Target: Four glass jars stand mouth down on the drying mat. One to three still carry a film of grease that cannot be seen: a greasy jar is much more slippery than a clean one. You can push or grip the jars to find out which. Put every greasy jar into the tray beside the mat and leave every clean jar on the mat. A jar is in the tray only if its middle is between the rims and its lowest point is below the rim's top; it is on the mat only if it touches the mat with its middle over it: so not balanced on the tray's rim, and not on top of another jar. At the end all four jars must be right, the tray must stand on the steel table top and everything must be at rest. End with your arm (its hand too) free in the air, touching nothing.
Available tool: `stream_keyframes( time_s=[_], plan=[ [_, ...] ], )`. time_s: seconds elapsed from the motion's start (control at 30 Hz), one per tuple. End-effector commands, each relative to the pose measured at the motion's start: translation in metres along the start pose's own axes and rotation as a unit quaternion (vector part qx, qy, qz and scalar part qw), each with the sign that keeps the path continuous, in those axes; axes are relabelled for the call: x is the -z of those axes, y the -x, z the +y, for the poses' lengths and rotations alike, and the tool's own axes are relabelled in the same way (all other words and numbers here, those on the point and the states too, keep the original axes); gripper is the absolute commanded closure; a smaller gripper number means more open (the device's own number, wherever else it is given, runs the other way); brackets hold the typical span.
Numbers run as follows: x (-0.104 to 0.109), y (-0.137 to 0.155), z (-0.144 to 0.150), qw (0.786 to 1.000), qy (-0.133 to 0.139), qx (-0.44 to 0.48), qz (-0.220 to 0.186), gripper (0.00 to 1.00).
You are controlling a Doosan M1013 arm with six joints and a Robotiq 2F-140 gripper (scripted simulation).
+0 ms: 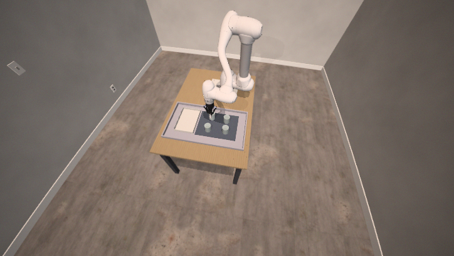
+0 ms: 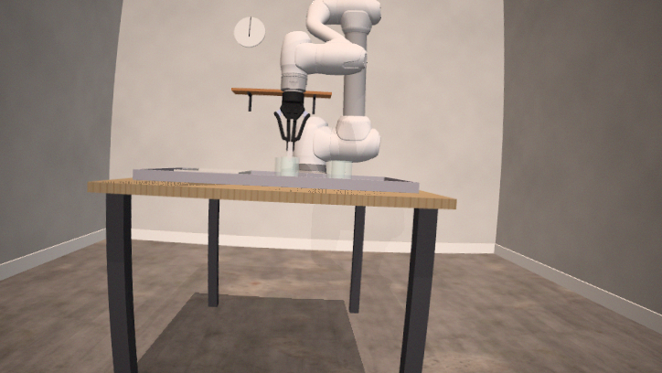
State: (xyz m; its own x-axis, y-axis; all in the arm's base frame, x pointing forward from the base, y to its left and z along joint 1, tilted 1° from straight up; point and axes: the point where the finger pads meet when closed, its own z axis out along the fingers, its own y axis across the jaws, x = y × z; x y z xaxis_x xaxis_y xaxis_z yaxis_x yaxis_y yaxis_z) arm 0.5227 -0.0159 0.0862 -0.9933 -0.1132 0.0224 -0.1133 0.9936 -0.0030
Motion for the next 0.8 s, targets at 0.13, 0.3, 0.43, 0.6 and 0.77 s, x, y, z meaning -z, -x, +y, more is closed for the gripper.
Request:
stream_keyframes(
  time_s=[0.13,0.3,0.43,0.6,0.77],
  plan=[
    [0.001,-0.001,0.000,1.000,0.000,0.000,0.000,1.00],
    [0.001,-0.002,0.000,1.000,0.000,0.000,0.000,1.00],
    [0.001,-0.002,0.000,1.000,0.000,0.000,0.000,1.00],
    [-0.001,0.008,0.000,1.000,0.000,0.000,0.000,1.00],
    [-0.005,0.020,0.000,1.000,0.000,0.000,0.000,1.00]
  ],
)
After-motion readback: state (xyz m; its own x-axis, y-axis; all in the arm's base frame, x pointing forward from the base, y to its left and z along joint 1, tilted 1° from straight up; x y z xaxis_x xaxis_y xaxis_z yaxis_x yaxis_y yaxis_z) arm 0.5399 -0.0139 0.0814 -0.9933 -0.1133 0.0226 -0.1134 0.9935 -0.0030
